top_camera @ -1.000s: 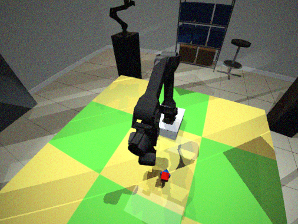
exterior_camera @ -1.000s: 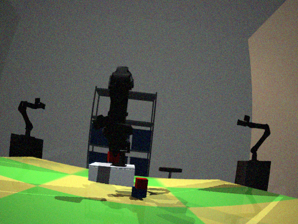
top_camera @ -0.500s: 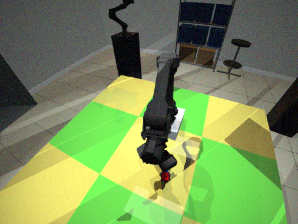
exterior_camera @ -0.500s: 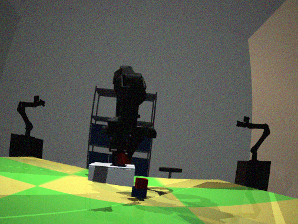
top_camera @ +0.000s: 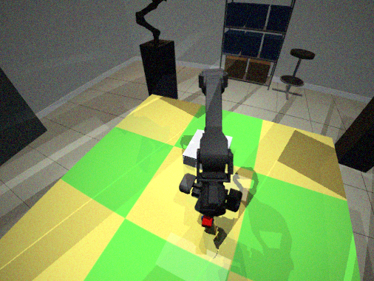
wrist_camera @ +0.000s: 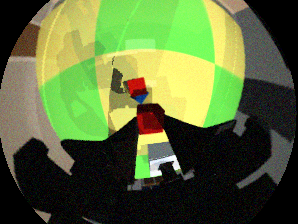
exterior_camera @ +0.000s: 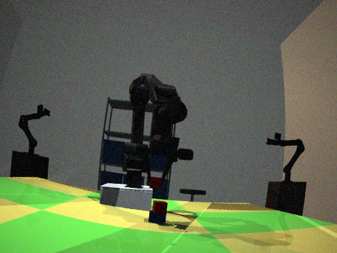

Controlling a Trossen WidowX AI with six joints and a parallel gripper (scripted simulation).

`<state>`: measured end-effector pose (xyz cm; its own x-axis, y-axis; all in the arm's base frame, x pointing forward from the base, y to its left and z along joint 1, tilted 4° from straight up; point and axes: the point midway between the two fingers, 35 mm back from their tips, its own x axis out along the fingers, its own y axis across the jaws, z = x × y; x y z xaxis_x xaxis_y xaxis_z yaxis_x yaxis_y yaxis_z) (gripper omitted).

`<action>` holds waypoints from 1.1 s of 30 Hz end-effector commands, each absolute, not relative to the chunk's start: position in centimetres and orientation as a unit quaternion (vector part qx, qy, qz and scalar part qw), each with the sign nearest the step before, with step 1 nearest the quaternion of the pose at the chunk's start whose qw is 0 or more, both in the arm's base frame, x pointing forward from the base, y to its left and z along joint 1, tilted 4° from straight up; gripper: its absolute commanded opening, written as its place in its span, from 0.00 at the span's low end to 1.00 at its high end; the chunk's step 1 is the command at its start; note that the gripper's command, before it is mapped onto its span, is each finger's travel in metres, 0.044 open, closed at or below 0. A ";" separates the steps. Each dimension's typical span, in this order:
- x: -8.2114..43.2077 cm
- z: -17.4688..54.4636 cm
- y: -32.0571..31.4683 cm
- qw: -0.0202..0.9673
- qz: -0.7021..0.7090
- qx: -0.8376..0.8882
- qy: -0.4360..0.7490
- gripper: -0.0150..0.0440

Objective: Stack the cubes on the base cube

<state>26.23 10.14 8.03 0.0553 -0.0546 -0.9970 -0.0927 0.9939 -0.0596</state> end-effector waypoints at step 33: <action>26.2 4.4 11.0 0.715 0.069 -0.115 0.686 0.43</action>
<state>26.21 10.99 4.67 0.0524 -0.0570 -0.9970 -0.2524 0.9652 -0.0684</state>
